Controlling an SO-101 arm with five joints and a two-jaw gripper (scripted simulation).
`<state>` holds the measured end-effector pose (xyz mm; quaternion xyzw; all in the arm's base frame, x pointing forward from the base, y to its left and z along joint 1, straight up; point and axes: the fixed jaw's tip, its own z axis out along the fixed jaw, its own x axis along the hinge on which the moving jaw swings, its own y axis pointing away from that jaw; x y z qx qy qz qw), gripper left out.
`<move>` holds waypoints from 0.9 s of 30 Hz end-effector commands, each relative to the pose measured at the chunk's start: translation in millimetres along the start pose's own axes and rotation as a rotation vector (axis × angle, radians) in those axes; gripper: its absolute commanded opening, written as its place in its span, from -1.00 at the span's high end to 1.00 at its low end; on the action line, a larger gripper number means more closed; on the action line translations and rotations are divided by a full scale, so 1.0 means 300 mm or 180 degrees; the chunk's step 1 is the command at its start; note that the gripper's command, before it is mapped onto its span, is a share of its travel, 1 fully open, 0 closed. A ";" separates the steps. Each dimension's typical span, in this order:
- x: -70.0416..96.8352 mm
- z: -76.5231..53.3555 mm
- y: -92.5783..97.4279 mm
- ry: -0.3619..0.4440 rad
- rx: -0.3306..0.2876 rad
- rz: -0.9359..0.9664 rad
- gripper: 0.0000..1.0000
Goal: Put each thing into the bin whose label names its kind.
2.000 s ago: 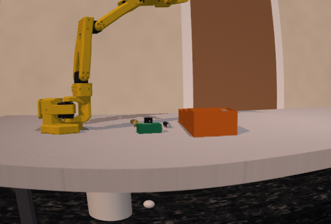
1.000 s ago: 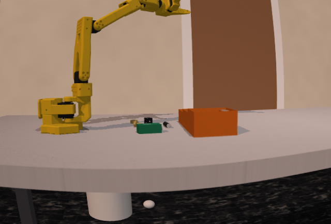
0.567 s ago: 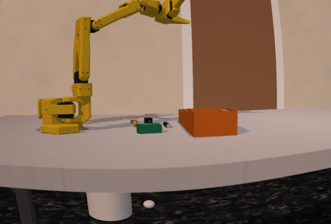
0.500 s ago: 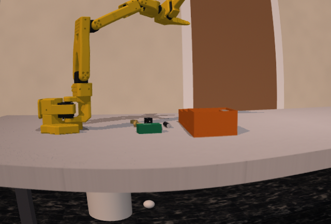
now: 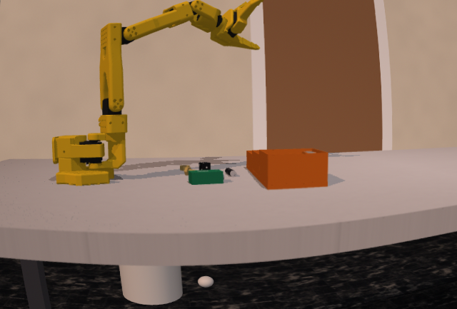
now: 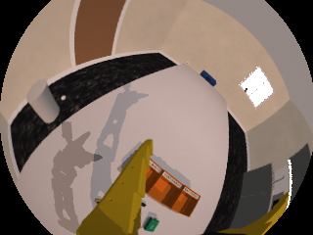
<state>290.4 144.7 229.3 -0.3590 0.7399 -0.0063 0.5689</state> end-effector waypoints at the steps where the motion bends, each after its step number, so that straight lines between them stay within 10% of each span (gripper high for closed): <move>1: -0.020 -0.043 -0.011 -0.0074 0.0030 -0.0125 -1.00; 27: 0.162 -0.026 0.077 0.0648 -0.0419 -0.0670 -1.00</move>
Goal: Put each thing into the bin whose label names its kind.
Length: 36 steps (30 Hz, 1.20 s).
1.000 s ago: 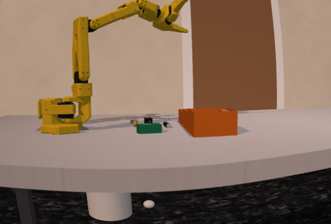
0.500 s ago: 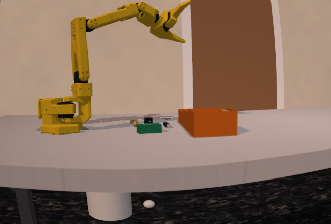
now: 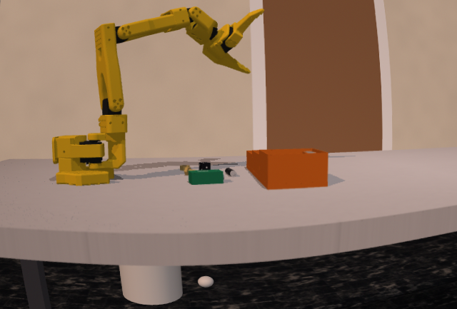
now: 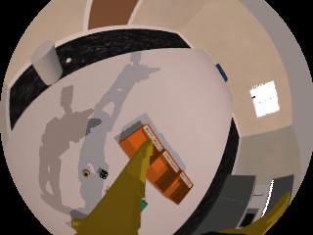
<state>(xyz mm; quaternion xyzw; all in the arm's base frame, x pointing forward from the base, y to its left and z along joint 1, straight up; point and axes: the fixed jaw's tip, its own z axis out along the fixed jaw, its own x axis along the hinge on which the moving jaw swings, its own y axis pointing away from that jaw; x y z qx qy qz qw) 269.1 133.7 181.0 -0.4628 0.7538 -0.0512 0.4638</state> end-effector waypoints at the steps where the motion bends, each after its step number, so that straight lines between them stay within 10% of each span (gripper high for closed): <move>1: 0.007 -0.009 0.005 0.0021 -0.0024 -0.0074 -1.00; 36: 0.181 -0.008 0.134 0.0638 -0.0654 -0.0837 -1.00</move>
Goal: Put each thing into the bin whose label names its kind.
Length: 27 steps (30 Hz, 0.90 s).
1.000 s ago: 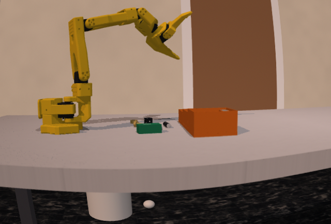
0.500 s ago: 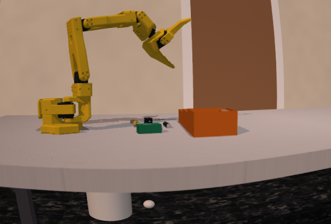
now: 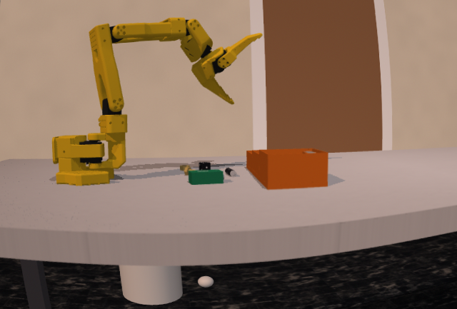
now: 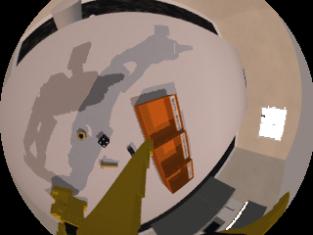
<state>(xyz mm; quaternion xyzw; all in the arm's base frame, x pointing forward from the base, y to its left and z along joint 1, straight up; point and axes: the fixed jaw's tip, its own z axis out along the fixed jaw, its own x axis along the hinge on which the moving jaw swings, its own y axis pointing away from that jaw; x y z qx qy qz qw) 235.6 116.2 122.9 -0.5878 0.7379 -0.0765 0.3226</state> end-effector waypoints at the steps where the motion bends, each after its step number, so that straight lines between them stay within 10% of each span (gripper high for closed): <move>1: 0.002 -0.015 0.002 -0.0012 0.0007 -0.0090 -1.00; 27: 0.074 -0.015 0.088 0.0221 -0.0348 -0.0580 -1.00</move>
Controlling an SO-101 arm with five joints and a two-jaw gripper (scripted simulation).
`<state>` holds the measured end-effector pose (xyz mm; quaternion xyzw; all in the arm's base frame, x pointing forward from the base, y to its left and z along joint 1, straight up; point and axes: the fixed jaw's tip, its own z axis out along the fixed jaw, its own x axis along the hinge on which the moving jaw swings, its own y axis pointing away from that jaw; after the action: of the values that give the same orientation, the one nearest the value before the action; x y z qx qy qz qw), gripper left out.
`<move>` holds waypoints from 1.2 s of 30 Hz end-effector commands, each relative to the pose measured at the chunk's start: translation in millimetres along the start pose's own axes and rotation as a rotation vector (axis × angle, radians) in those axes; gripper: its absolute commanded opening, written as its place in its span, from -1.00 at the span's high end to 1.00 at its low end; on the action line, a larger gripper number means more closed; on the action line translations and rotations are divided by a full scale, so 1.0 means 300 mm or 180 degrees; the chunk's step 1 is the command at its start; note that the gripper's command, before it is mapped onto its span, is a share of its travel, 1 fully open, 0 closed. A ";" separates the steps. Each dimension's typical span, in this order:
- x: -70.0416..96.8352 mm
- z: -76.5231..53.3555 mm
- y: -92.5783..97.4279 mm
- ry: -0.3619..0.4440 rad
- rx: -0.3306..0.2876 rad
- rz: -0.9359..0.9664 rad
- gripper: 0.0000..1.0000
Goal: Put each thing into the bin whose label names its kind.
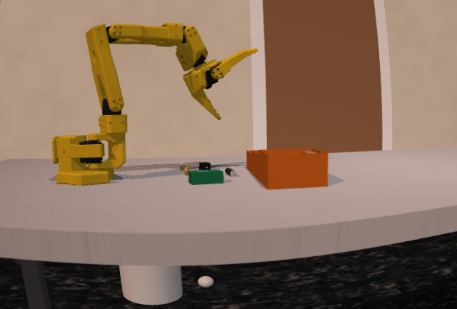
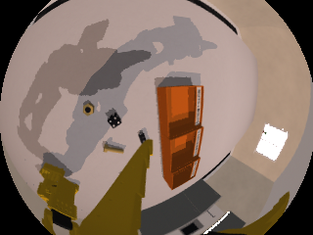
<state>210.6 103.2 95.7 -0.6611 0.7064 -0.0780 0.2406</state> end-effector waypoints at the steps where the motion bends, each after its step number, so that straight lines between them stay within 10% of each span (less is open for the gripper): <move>1: -0.003 -0.030 -0.006 -0.0051 0.0087 -0.0095 -1.00; 20: 0.082 -0.041 0.004 0.0239 -0.0085 0.0928 -1.00; 36: 0.248 -0.142 0.040 0.0838 -0.0109 0.3335 -1.00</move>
<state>181.0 30.2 98.7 -0.2628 0.9556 -0.0192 0.1320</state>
